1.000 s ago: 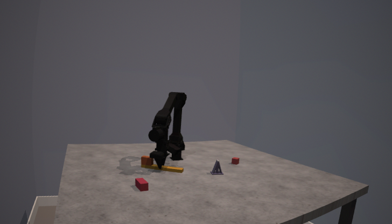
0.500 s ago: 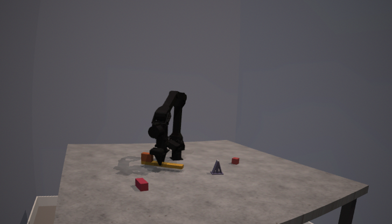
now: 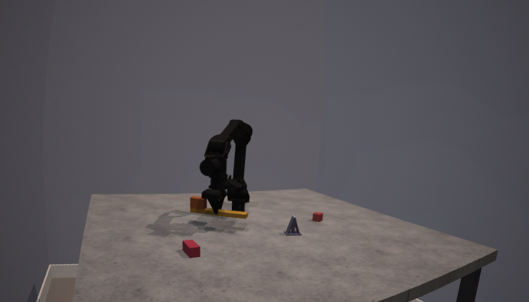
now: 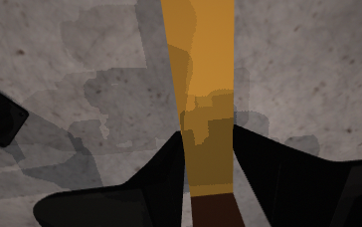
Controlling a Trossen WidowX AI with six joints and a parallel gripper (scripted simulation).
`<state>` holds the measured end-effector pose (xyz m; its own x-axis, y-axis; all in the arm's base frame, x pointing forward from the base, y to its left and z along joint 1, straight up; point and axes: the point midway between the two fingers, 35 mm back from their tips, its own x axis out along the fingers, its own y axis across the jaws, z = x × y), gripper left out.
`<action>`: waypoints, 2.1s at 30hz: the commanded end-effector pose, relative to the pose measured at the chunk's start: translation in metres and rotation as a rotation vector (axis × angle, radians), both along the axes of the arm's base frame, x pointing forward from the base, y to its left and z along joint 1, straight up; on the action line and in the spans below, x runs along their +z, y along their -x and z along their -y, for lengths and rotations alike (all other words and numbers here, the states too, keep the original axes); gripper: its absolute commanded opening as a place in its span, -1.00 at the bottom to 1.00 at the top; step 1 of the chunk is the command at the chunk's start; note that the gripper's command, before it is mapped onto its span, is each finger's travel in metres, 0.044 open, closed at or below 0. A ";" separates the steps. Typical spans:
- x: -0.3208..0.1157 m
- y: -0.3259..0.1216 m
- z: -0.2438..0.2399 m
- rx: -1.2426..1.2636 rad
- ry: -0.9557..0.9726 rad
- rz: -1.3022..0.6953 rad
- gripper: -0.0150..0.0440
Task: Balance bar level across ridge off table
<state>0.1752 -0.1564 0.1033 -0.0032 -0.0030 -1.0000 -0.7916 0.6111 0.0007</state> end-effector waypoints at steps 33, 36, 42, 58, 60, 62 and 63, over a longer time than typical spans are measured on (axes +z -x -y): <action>0.065 -0.023 -0.018 0.043 0.011 0.022 -0.49; 0.066 -0.031 -0.022 0.053 0.010 0.023 -0.49; 0.067 -0.046 -0.032 0.074 0.010 0.024 -0.49; 0.070 -0.083 -0.066 0.129 0.007 0.027 -0.49; 0.070 -0.087 -0.071 0.136 0.007 0.027 -0.49; 0.071 -0.091 -0.076 0.143 0.006 0.028 -0.49; 0.071 -0.093 -0.079 0.147 0.006 0.028 -0.49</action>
<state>0.2592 -0.0853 0.1710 0.0163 -0.0067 -0.9998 -0.8686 0.4951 -0.0175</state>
